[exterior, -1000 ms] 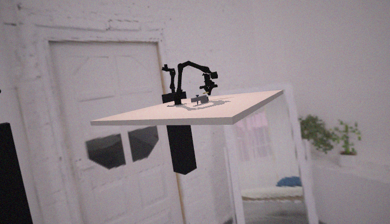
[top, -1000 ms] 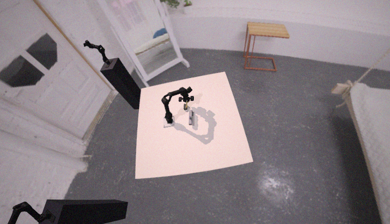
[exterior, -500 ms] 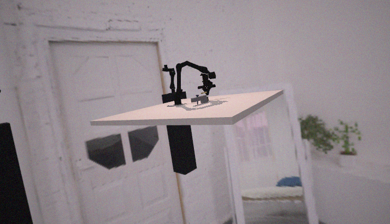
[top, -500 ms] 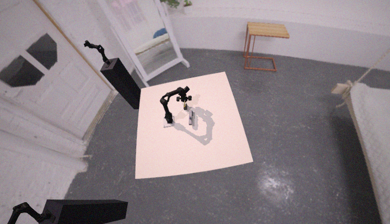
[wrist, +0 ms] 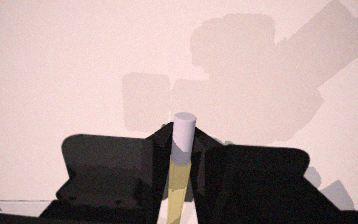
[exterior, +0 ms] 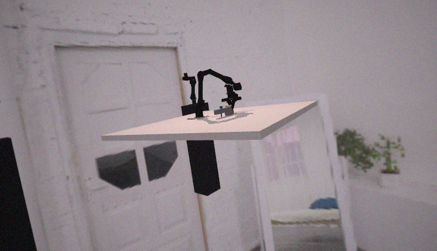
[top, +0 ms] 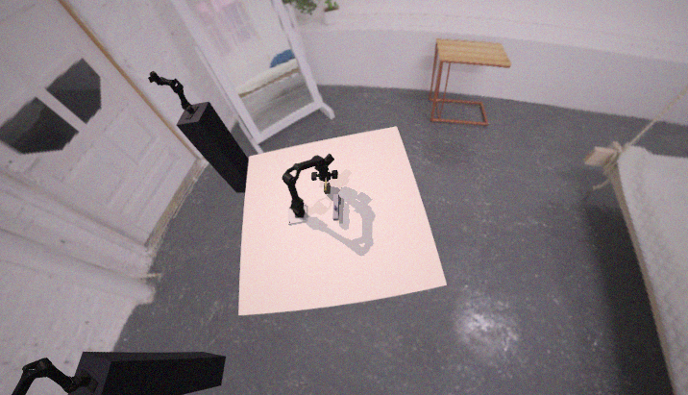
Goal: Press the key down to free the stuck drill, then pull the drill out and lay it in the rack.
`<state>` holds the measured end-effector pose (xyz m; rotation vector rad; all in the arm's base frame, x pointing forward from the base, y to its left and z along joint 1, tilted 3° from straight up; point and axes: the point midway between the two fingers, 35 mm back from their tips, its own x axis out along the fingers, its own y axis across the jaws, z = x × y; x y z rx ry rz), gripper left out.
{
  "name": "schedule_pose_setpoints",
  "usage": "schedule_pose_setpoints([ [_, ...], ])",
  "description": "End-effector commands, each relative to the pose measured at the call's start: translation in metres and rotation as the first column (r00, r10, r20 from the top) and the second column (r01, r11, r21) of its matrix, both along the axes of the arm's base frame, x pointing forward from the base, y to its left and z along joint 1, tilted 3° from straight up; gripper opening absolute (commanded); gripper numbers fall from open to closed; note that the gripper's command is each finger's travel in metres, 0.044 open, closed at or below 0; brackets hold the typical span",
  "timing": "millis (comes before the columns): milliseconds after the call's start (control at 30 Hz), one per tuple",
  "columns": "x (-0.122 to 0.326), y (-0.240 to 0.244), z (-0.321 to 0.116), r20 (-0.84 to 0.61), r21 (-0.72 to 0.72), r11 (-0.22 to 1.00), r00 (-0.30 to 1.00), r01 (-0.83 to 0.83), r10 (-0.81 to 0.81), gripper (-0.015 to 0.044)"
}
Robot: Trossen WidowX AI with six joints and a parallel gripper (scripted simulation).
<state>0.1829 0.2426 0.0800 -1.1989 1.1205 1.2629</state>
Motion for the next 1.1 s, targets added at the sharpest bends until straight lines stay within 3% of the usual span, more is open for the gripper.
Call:
schedule_pose_setpoints([
  [0,0.000,0.000,-0.004,0.001,-0.005,1.000,1.000,0.006,-0.006,0.0000],
  [1067,0.001,0.002,-0.034,0.000,-0.005,1.000,1.000,0.006,-0.006,0.0000],
])
